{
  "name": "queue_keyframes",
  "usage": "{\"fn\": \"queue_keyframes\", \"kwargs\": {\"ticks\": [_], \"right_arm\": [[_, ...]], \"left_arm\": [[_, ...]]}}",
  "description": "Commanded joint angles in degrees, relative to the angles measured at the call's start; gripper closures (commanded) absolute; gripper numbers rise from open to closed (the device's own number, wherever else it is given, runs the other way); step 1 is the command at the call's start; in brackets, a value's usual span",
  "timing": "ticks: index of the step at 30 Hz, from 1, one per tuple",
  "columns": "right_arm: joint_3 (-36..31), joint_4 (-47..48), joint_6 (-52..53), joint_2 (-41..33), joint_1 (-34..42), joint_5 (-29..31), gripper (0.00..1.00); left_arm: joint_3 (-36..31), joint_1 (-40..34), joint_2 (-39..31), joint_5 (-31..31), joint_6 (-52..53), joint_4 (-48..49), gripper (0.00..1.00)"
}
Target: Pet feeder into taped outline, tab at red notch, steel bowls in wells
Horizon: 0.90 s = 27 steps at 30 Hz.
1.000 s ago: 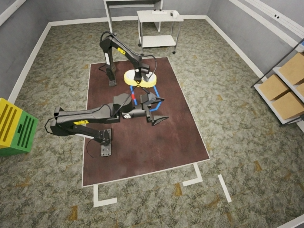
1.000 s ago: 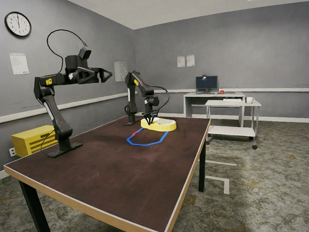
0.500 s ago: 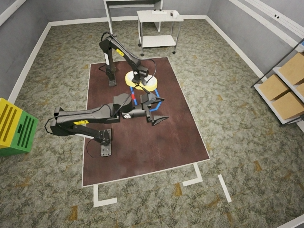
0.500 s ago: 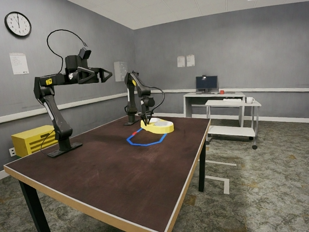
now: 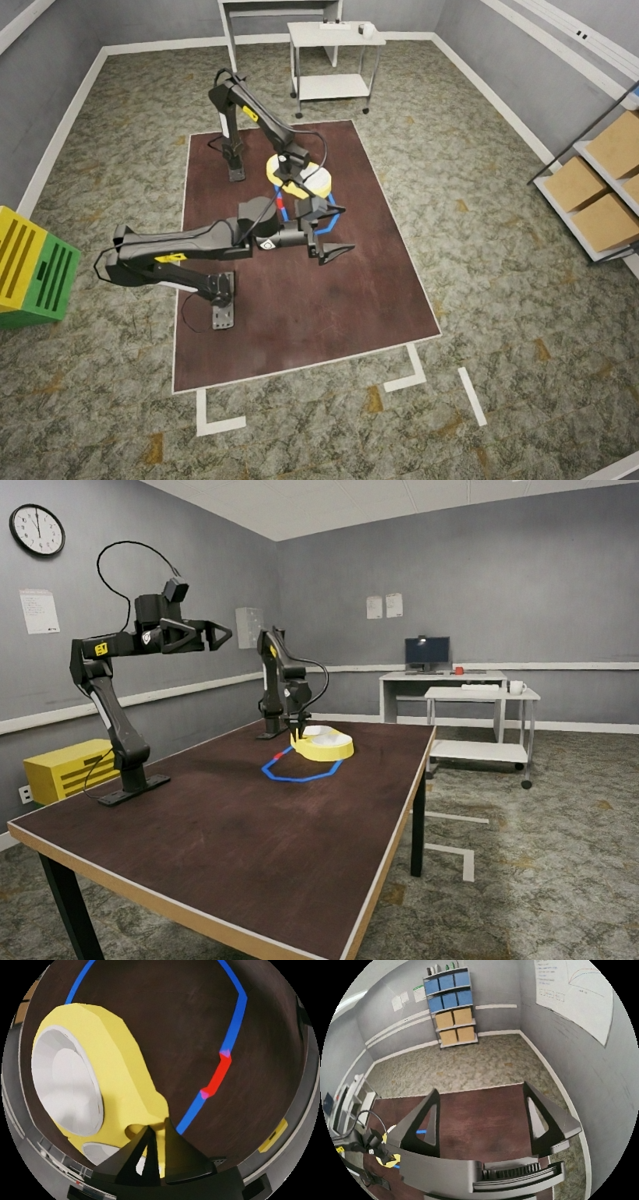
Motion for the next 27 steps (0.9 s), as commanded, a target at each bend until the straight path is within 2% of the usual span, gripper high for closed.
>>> {"fn": "queue_keyframes", "kwargs": {"ticks": [1,11,14,27], "right_arm": [[-0.4,0.7,-0.3,0.1,-0.2,-0.2,0.00],[-0.4,0.7,-0.3,0.1,-0.2,-0.2,0.00],[-0.4,0.7,-0.3,0.1,-0.2,-0.2,0.00],[-0.4,0.7,-0.3,0.1,-0.2,-0.2,0.00]], "left_arm": [[1.7,-2.3,1.5,0.1,4.8,1.0,0.84],[3.3,-5.3,2.9,-0.1,11.3,0.9,0.84],[3.4,-5.3,2.9,0.0,9.9,0.9,0.84],[6.1,-8.6,5.2,-0.1,21.6,0.3,0.84]]}}
